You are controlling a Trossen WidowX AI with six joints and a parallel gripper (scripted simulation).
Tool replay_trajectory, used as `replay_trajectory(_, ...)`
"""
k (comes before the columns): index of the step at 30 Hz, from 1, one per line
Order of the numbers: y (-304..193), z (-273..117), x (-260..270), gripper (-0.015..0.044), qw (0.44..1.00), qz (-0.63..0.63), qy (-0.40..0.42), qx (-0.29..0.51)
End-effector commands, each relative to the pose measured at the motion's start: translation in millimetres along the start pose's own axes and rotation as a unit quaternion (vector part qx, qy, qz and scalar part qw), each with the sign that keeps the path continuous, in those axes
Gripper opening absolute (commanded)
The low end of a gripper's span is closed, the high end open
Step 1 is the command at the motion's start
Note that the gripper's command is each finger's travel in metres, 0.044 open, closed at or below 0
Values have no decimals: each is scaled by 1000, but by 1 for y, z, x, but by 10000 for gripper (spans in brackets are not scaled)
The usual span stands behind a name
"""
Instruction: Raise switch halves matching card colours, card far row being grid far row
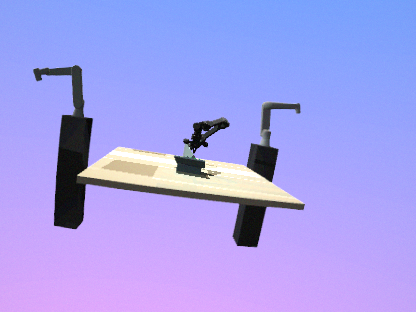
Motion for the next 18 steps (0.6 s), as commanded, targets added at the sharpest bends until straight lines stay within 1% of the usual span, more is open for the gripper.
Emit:
replay_trajectory(1, 33, -6, 2, 0, 1000, -8, -2, -8)
replay_trajectory(3, 40, -7, 2, 0, 1000, -8, -2, -8)
replay_trajectory(18, 40, -7, 2, 0, 1000, -8, -2, -8)
Point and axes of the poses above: the point midway between the two fingers, 35 mm back from their tips, its own z axis out along the fingers, its own x axis across the jaws, y = z × x, the point moved 8 cm from there along -z, back along the fingers, and after that the axes turned 15 degrees about -z, right-handed, at the moved point
